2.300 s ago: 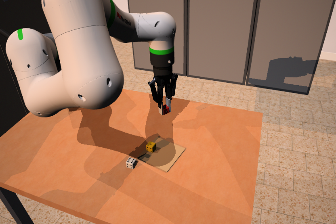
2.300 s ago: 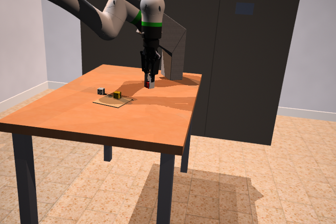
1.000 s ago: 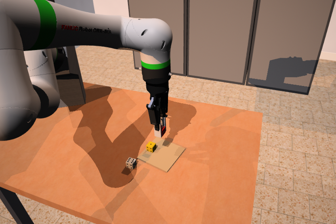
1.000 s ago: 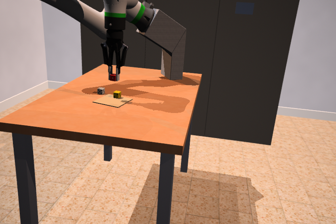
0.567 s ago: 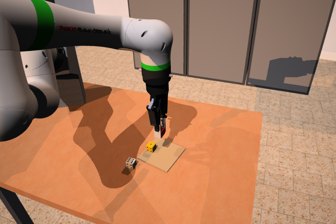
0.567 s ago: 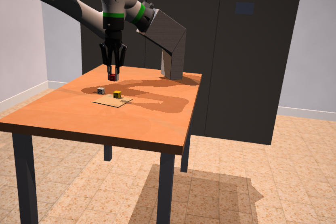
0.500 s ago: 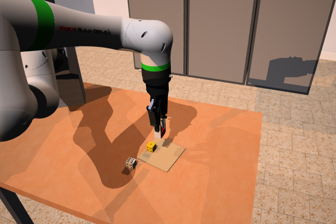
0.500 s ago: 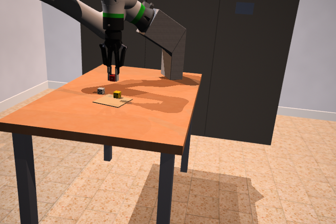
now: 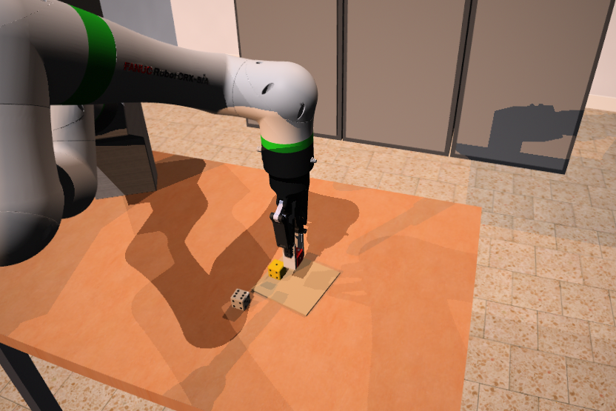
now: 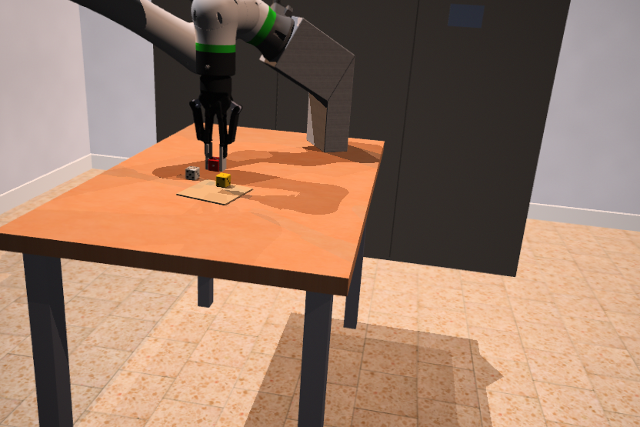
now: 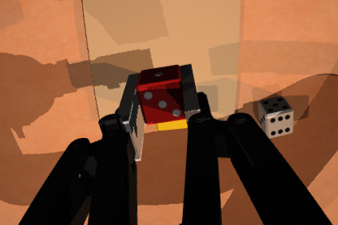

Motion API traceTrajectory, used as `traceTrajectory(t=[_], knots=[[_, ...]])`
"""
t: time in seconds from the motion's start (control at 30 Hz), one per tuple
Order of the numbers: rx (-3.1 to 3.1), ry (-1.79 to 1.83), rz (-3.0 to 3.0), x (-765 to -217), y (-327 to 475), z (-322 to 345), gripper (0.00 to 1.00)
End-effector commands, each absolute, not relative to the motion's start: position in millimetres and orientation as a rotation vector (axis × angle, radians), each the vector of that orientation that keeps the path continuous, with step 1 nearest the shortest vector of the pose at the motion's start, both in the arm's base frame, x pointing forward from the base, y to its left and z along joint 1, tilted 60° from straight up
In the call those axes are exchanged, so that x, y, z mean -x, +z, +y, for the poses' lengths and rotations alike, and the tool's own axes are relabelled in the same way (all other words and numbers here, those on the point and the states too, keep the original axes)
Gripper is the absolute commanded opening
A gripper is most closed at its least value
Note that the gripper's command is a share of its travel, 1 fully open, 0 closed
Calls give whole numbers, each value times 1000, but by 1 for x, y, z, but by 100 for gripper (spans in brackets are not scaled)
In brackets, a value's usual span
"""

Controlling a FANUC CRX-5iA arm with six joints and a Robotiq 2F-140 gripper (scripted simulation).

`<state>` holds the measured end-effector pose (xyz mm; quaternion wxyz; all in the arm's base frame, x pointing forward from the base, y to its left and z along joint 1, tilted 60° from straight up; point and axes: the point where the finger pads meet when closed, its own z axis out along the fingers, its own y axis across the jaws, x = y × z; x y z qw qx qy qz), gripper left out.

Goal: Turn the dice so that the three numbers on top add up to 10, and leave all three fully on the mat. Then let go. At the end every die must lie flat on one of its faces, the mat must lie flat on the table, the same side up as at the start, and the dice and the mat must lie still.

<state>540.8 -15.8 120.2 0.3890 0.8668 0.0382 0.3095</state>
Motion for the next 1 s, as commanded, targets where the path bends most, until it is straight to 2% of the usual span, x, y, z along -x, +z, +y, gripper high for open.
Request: traceTrajectory(t=[0.0,0.97], knots=[[-2203,791,98,-552,112,-27,16],[-2203,791,98,-571,95,-49,16]])
